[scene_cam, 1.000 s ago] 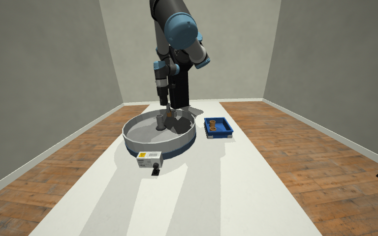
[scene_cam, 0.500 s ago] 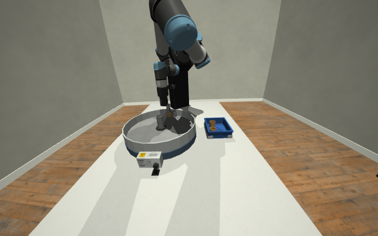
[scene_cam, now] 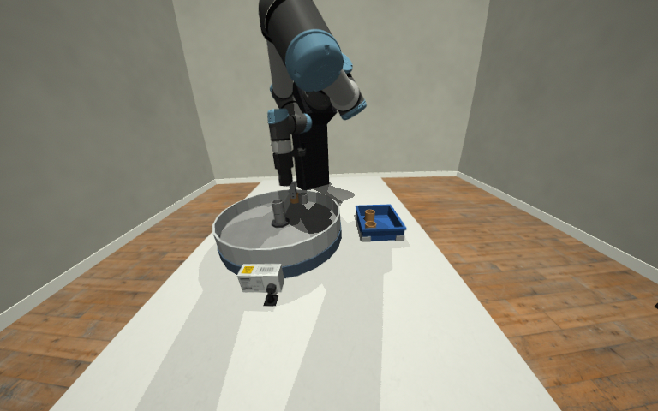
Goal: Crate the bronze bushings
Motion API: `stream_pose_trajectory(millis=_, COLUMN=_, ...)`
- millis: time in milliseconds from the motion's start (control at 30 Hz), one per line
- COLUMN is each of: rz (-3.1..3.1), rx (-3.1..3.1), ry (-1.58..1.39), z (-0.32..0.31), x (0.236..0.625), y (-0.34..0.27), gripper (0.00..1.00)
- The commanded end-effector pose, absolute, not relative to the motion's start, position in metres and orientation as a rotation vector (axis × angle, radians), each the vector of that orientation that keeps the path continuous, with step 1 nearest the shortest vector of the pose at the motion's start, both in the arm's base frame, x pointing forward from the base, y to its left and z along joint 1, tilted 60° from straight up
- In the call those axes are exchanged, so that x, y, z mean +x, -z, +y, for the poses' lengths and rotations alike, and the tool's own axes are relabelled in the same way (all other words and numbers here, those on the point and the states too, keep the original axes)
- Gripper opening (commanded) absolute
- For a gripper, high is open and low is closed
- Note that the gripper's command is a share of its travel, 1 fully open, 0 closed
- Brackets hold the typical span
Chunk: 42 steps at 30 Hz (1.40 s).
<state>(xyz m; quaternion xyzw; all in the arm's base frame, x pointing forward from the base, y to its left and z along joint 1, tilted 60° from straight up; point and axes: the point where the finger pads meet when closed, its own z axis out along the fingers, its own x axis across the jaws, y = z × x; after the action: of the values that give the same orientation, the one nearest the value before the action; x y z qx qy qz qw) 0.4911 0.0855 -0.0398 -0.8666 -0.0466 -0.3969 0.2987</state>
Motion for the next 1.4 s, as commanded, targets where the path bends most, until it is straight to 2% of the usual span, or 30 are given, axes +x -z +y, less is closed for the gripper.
stream_pose_trajectory(millis=0, rz=-0.123, rx=-2.302, ry=1.055, z=0.0855, x=0.4915, y=0.0398, gripper=0.45)
stream_pose_trajectory(millis=1267, rz=-0.123, rx=-2.302, ry=1.055, z=0.0904, x=0.4974, y=0.0443, gripper=0.45)
stream_pose_trajectory(millis=1300, rz=-0.123, rx=-2.302, ry=1.055, z=0.0904, x=0.4973, y=0.0443, gripper=0.00)
stream_pose_trajectory(millis=1367, rz=-0.123, rx=-2.302, ry=1.055, z=0.0904, x=0.4973, y=0.0443, gripper=0.00)
